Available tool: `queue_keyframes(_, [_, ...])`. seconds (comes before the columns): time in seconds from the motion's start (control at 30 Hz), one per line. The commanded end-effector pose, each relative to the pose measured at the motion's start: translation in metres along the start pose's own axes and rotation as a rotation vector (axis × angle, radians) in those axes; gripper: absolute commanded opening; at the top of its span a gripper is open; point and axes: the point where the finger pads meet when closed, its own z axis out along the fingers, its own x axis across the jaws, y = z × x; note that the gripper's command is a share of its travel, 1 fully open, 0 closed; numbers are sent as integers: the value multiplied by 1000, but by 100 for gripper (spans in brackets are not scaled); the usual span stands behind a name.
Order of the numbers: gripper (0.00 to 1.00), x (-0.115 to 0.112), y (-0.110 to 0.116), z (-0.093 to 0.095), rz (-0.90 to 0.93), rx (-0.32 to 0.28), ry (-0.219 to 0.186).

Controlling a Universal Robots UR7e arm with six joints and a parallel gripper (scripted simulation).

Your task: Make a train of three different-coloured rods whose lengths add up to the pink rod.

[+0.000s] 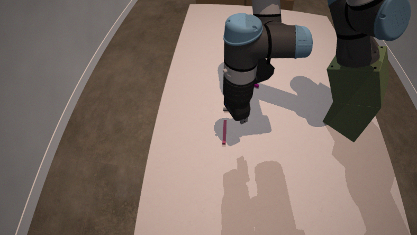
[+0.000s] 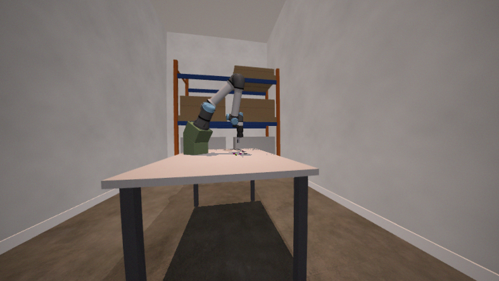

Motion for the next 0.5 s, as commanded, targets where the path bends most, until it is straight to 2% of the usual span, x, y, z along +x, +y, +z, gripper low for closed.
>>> queue_keyframes(0.0, [24,-17,-15,1,6,2,2])
queue_keyframes(0.27, [24,-67,-73,-1,23,0,0])
queue_keyframes(0.47, [24,-78,-89,-3,26,-2,-5])
